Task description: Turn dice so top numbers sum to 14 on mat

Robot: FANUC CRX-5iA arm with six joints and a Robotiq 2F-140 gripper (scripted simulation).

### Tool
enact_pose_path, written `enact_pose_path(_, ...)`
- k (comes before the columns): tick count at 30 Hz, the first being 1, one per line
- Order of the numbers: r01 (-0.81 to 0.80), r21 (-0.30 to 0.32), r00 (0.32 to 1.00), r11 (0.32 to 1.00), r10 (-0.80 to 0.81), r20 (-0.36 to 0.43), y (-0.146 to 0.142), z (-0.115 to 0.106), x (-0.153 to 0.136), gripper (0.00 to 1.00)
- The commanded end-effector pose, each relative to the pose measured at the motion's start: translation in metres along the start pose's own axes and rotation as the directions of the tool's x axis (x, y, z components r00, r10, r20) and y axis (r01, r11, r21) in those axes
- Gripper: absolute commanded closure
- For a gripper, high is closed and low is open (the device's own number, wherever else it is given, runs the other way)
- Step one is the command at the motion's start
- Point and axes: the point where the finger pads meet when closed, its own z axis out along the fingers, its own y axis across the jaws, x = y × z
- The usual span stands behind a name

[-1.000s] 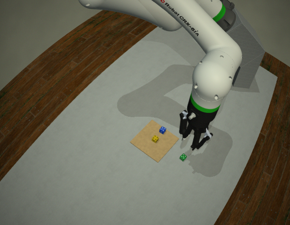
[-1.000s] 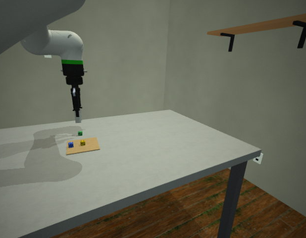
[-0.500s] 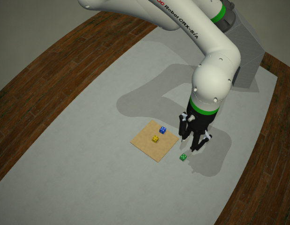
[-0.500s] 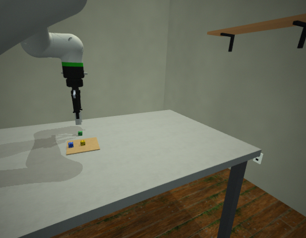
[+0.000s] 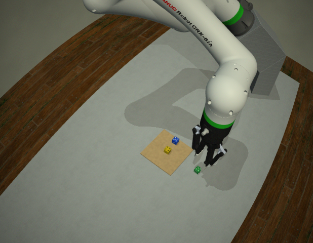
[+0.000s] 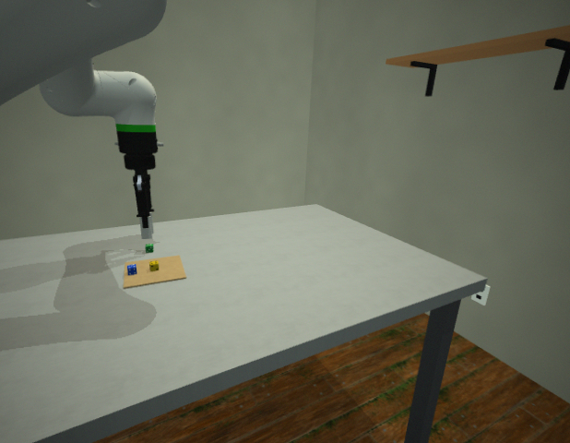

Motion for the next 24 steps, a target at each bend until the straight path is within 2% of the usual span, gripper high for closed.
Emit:
enact_pose_path(1,0.000,0.000,1.000,1.000,0.000,0.000,0.000,0.004,0.000,0.79)
enact_pose_path(24,0.000,0.000,1.000,1.000,0.000,0.000,0.000,0.021,0.000,0.79)
